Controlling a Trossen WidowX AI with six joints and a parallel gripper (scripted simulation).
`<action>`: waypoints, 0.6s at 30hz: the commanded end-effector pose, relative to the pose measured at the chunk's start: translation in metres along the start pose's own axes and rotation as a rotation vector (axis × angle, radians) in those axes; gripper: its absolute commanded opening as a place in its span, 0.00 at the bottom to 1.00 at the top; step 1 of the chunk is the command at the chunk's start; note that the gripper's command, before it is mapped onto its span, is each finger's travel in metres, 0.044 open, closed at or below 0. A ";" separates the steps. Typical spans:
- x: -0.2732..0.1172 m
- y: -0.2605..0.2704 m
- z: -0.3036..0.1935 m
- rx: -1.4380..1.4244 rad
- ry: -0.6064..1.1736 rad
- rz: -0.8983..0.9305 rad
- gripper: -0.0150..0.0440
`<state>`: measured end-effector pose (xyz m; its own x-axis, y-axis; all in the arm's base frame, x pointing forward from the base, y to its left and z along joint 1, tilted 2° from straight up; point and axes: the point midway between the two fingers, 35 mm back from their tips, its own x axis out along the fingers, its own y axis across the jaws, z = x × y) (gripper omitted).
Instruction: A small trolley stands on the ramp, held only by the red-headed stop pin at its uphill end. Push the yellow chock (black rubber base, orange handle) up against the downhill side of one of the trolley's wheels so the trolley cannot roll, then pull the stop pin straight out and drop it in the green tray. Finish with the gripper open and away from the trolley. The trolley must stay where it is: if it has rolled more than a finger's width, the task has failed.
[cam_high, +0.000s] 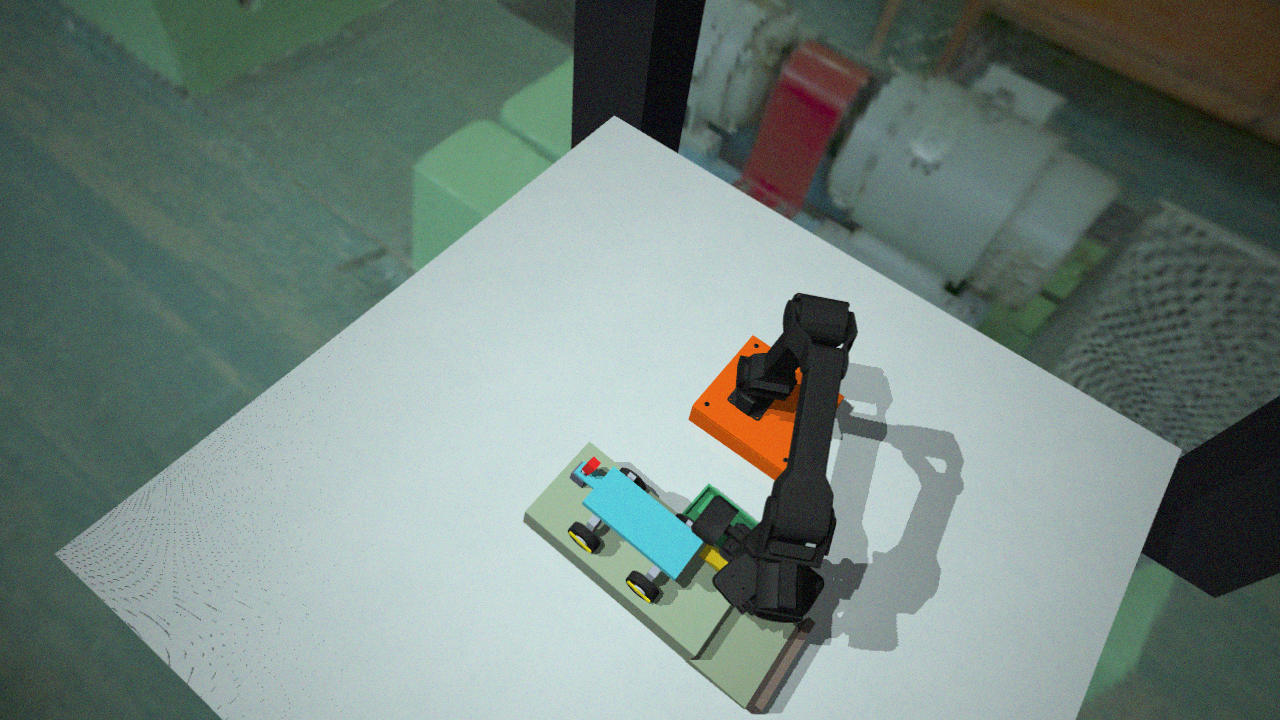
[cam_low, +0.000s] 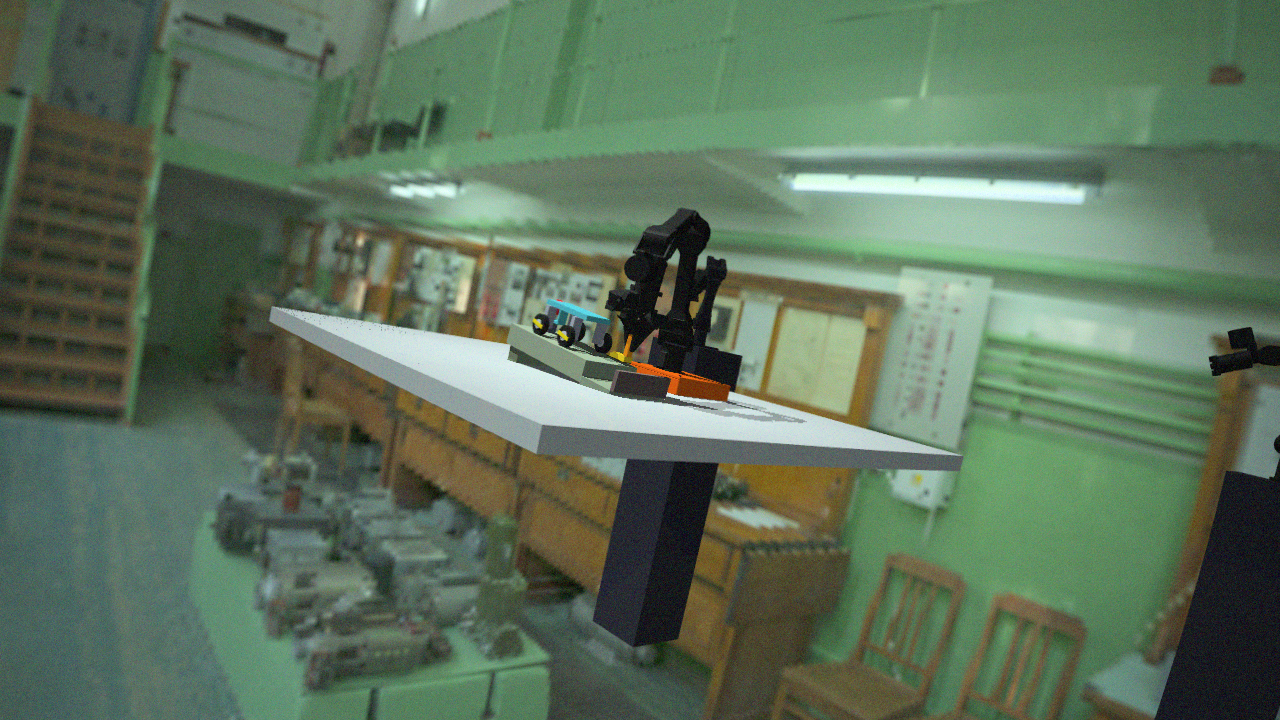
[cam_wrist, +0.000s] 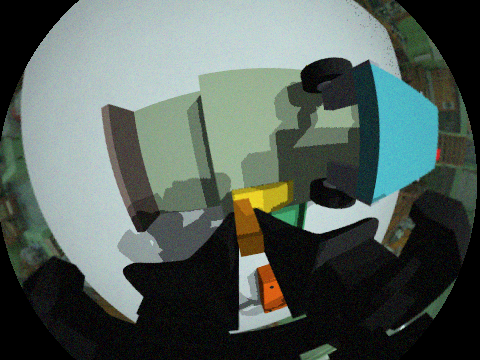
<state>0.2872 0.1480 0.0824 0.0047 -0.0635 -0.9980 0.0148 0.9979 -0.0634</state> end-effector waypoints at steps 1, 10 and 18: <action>0.000 -0.005 0.000 -0.004 0.001 -0.005 0.25; -0.001 -0.013 0.001 -0.004 0.001 -0.006 0.25; -0.002 -0.020 0.002 -0.004 0.001 -0.007 0.25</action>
<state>0.2900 0.1324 0.0855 0.0067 -0.0641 -0.9979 0.0149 0.9978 -0.0640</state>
